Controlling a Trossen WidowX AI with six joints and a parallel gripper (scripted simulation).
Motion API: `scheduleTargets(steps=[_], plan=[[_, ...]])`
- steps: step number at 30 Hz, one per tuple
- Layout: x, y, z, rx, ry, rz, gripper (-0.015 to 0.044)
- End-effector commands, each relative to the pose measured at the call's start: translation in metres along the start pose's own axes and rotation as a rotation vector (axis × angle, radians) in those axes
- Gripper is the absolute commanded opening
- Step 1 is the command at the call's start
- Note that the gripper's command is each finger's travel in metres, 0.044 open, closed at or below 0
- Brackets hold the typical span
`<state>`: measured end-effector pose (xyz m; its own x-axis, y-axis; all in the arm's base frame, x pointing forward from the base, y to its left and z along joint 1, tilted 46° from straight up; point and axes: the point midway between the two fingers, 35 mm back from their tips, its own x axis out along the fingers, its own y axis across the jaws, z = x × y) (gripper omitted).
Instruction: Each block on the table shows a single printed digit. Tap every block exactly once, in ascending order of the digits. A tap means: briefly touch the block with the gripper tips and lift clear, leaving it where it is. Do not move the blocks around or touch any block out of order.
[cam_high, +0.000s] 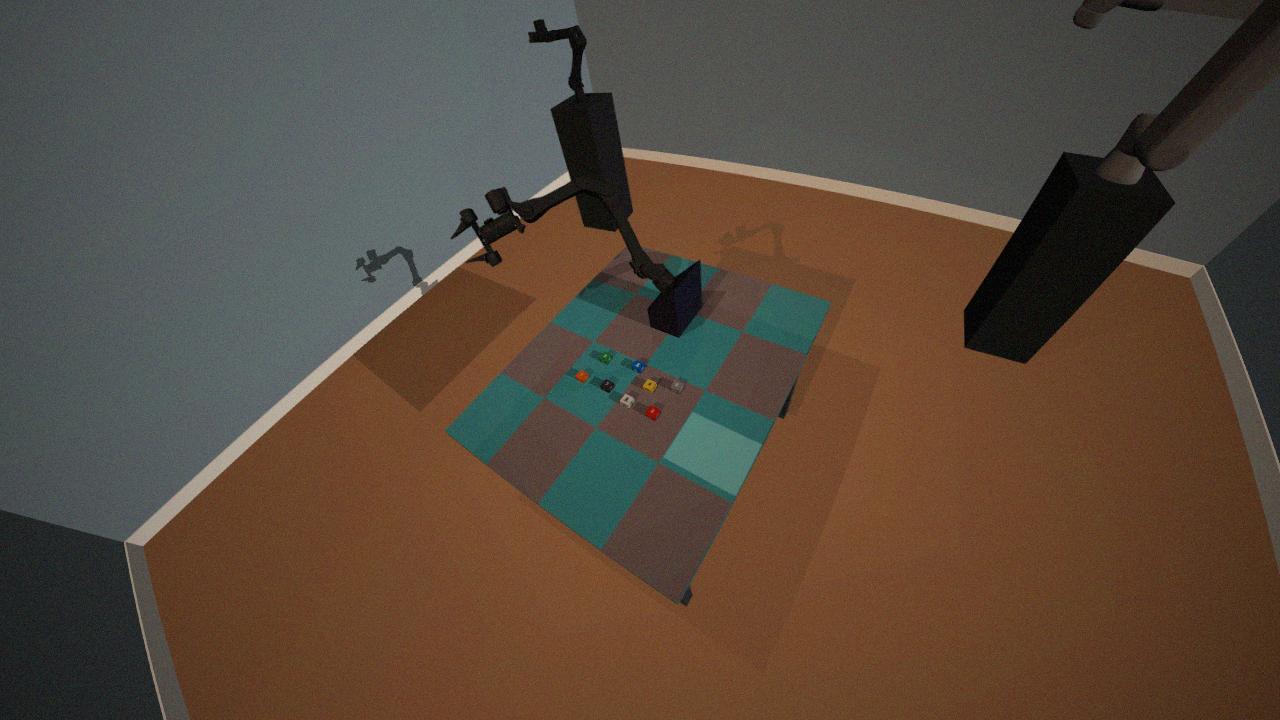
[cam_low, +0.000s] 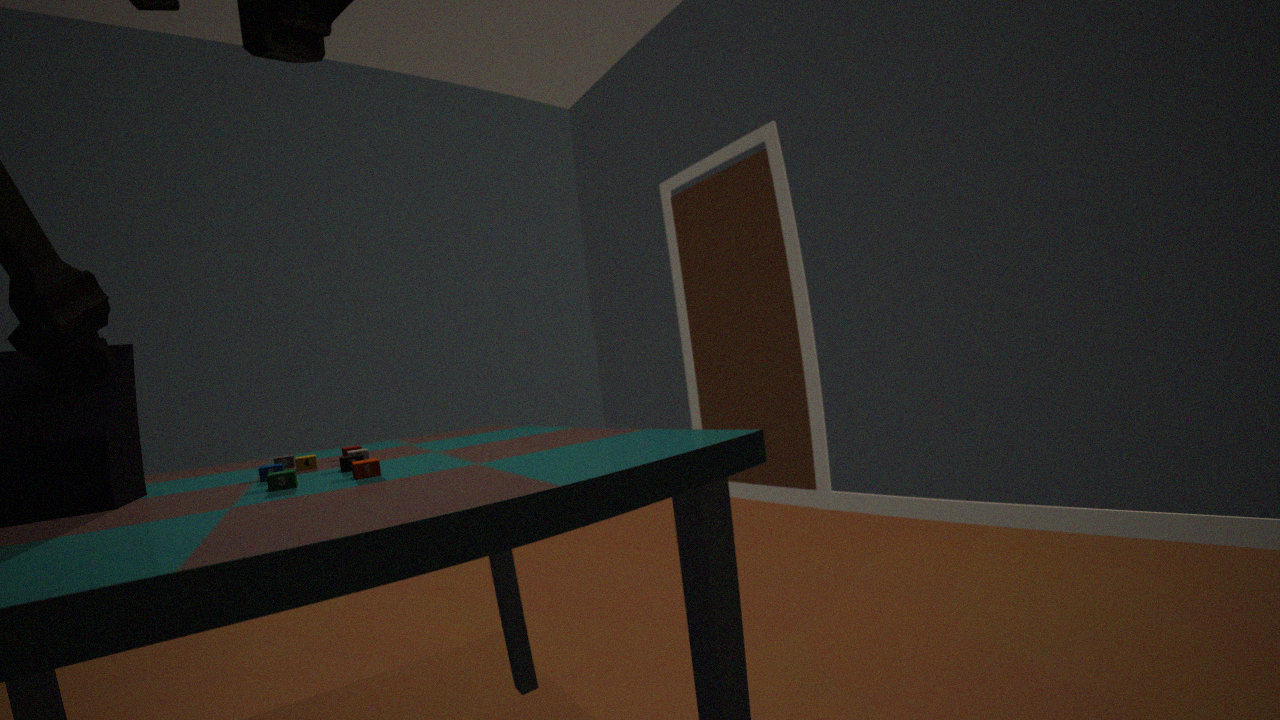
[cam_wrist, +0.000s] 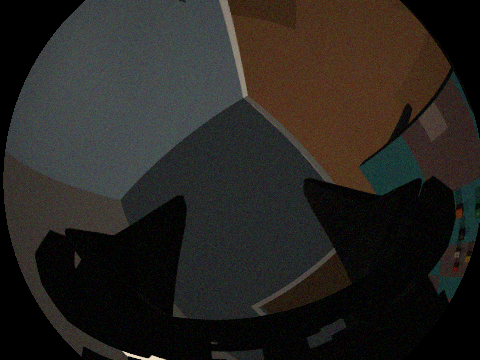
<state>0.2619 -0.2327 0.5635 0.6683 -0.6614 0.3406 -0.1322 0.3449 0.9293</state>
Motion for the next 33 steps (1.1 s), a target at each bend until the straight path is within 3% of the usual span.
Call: scheduleTargets(steps=[1,10,20,27,33], plan=[[0.008,-0.072,-0.027,-0.153,0.038,-0.213,0.0400],[-0.025,-0.216,-0.086,-0.606,0.247,-0.644,0.0400],[-0.136,-0.350,-0.126,-1.353,0.757,-1.040,0.0400],[-0.239,-0.400,-0.111,-2.082,1.365,-1.157,0.0400],[-0.247,-0.401,-0.109,-2.147,1.425,-1.155,0.0400]])
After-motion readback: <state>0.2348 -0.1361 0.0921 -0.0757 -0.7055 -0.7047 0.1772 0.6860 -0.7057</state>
